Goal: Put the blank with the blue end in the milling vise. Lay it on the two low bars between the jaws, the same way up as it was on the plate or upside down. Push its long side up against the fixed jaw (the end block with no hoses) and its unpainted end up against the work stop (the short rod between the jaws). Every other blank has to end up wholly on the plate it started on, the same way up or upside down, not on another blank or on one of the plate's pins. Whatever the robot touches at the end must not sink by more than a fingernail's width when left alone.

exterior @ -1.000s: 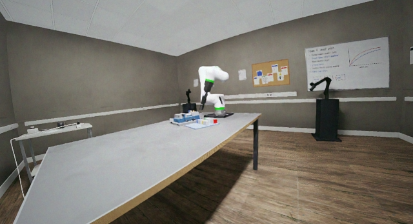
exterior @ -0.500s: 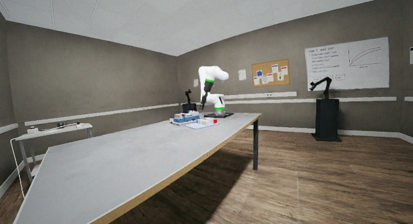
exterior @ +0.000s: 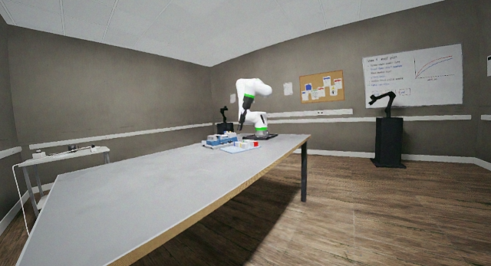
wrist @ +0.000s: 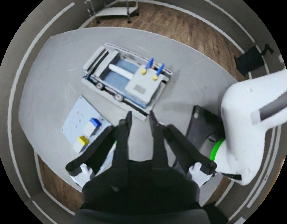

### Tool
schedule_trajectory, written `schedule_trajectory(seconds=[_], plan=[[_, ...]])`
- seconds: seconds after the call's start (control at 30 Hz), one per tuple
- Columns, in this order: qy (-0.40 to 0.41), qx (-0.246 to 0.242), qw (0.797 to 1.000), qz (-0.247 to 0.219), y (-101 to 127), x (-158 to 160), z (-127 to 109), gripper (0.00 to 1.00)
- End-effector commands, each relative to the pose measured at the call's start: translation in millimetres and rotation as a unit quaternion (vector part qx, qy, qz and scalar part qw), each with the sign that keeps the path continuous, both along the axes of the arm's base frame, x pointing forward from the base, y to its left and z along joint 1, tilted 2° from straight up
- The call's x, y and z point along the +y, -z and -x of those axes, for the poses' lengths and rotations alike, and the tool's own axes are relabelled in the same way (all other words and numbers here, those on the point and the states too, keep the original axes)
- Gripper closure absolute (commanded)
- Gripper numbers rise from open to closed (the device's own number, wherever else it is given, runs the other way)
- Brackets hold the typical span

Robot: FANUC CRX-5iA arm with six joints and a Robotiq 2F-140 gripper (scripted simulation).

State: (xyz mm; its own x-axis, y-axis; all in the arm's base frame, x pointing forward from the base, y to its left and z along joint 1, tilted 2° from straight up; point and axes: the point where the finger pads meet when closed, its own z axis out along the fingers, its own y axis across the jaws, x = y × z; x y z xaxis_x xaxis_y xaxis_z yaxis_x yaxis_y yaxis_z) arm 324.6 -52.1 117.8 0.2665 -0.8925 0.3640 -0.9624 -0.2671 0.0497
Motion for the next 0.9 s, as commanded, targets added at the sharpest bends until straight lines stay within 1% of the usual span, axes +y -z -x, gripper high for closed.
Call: schedule_trajectory(seconds=[0.0, 0.5, 0.53, 0.87], plan=[[0.000, -0.001, 1.000, 0.000, -0.5, 0.1, -0.5, 0.67], [0.000, -0.001, 1.000, 0.000, -0.5, 0.1, -0.5, 0.67], [0.000, -0.001, 1.000, 0.000, -0.5, 0.1, -0.5, 0.00], [0.000, -0.001, 1.000, 0.000, -0.5, 0.1, -0.5, 0.00]])
